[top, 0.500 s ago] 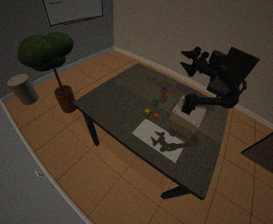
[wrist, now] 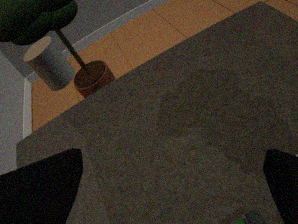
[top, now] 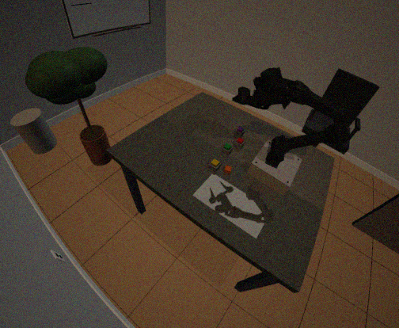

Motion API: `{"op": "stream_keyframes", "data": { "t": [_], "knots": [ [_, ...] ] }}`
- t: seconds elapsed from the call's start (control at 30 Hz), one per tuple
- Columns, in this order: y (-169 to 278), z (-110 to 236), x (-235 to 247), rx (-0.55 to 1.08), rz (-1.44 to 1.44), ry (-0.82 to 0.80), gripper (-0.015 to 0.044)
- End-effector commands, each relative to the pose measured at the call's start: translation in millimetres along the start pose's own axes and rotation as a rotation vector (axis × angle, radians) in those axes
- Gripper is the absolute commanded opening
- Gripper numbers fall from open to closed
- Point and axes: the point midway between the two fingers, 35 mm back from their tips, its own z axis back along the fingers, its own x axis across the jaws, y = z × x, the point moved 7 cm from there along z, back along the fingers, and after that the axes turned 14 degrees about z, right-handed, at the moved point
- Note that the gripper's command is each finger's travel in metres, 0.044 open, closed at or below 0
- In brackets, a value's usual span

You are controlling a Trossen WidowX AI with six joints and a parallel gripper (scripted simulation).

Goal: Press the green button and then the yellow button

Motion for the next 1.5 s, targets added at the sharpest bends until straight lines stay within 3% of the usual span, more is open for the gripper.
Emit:
{"op": "stream_keyframes", "data": {
  "t": [0.0,0.2,0.43,0.7,0.9,1.17,1.47],
  "knots": [
    [11,-45,2,0.242,0.210,0.053,0.0400],
    [36,-104,-8,0.601,0.433,0.032,0.0400],
    [72,-155,-31,0.970,0.558,-0.115,0.0400],
    [73,-156,-32,0.978,0.560,-0.120,0.0400],
    [121,-190,-41,0.979,0.559,-0.121,0.0242],
    [123,-191,-41,0.979,0.559,-0.121,0.0033],
    [123,-191,-41,0.979,0.559,-0.121,0.0020]
  ]
}}
